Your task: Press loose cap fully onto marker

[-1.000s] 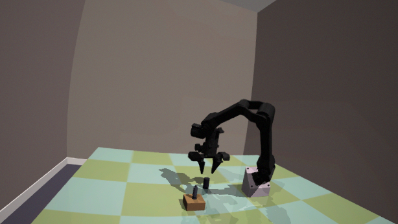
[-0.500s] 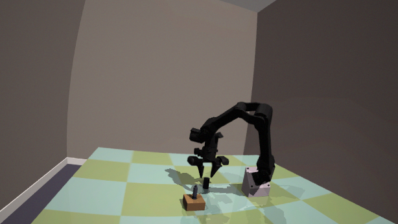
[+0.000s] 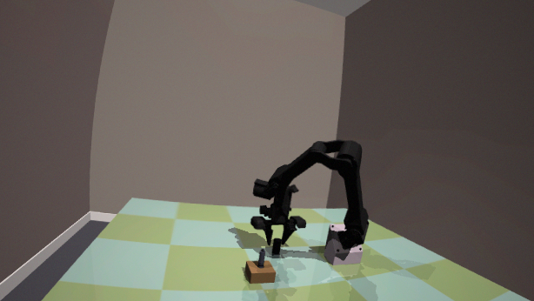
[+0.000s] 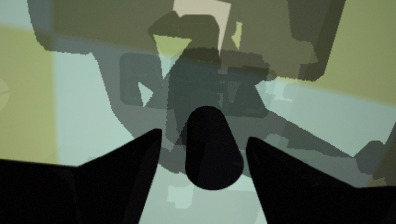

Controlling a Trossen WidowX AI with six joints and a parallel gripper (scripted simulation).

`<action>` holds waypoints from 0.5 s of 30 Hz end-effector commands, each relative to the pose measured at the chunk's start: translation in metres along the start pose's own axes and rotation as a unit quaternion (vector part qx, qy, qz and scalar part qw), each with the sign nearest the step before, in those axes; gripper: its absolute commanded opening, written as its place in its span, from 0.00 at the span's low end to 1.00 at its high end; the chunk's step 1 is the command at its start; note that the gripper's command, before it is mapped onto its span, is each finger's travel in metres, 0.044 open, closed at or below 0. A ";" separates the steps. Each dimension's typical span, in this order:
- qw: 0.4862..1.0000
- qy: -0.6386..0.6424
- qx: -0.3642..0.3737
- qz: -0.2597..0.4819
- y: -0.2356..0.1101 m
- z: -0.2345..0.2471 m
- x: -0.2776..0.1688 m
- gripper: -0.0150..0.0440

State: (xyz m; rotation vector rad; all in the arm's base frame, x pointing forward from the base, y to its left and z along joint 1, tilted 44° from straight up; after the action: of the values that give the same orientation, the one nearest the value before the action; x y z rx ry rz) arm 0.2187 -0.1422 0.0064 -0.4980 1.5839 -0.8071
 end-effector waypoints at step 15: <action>1.000 0.004 -0.005 0.005 0.016 -0.003 0.000 0.48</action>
State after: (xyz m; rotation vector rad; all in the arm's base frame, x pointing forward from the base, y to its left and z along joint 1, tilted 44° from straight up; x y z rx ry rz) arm 0.2183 -0.1322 -0.0039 -0.4982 1.5912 -0.7982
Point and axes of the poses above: the point midway between the two fingers, 35 mm back from their tips, its own y axis out along the fingers, its own z axis across the jaws, x = y × z, the point moved 9 cm from there along -y, back along the fingers, and after that the axes turned 14 degrees about y, right-handed, at the moved point
